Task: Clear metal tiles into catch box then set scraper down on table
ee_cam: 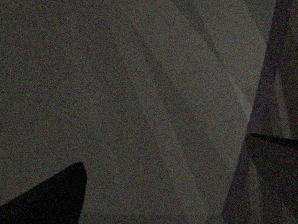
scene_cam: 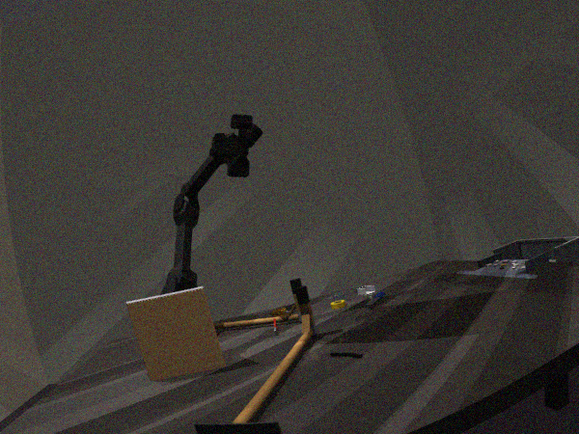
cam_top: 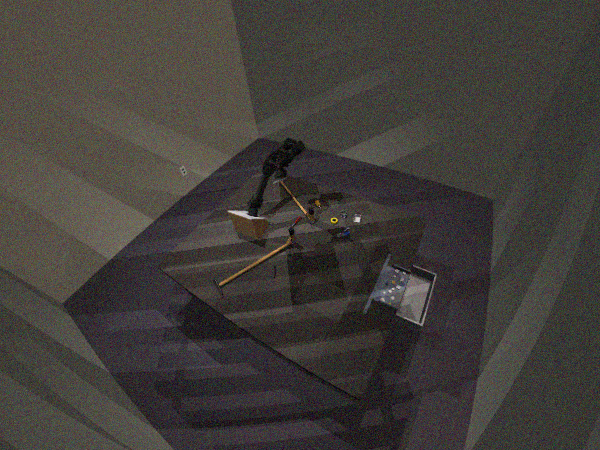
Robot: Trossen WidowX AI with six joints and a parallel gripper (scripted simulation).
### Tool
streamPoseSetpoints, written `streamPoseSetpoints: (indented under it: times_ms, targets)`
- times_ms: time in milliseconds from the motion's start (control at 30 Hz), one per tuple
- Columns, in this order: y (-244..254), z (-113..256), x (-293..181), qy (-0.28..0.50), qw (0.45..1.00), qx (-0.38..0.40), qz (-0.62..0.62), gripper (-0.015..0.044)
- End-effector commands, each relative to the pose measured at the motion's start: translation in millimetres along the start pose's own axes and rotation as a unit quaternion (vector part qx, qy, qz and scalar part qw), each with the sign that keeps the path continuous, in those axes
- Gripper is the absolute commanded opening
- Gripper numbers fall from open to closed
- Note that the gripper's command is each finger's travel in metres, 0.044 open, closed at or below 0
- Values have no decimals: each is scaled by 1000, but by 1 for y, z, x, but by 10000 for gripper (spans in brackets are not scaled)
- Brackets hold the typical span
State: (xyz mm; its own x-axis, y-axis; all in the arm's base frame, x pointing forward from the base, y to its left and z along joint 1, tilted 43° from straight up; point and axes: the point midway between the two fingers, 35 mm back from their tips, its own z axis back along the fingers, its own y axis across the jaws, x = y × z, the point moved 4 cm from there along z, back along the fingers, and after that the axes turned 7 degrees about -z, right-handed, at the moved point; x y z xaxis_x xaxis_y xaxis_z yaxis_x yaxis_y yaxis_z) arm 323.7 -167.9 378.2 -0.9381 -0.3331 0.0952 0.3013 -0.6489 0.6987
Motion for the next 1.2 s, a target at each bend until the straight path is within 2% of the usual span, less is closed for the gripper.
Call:
streamPoseSetpoints:
  times_ms: [0,1000,1167]
  targets:
    - [0,-1,0,-1,1000,-1,2,440]
    - [0,-2,0,0,1000,-2,5,440]
    - [-9,-4,-9,16,1000,-23,1,309]
